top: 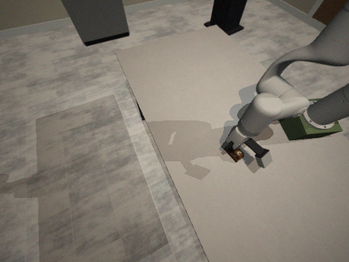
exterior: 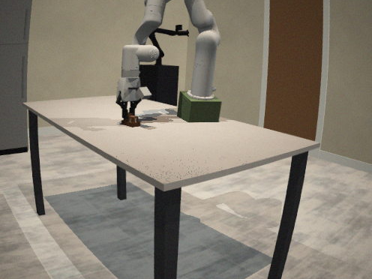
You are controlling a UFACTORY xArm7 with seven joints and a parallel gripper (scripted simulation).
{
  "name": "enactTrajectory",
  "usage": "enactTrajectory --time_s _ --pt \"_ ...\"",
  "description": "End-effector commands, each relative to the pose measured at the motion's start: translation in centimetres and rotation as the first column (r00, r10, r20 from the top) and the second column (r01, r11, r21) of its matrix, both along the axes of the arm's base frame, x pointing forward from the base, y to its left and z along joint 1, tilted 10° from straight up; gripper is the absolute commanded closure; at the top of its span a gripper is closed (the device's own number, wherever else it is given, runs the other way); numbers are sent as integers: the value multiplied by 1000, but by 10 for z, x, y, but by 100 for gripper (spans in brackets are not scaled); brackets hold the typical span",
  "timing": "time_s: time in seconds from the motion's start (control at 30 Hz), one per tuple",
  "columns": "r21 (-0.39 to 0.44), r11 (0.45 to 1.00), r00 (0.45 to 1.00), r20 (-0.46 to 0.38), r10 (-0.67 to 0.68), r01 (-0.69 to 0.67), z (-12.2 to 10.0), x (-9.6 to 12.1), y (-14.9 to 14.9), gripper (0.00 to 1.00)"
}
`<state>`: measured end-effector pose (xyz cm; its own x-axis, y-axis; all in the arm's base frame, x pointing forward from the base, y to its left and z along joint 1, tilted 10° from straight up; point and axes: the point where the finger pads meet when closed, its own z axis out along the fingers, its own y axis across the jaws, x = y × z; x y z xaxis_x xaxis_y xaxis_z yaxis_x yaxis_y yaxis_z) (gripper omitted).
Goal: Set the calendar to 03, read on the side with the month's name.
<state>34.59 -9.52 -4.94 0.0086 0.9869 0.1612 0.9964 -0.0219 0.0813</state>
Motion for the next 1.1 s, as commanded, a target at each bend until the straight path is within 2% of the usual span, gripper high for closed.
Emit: enactTrajectory --time_s 0.0,1.07 --pt "-2 1000 1000 2 -1 1 -1 1 -1 73" --pt "-2 1000 1000 2 0 0 -7 2 0 73"
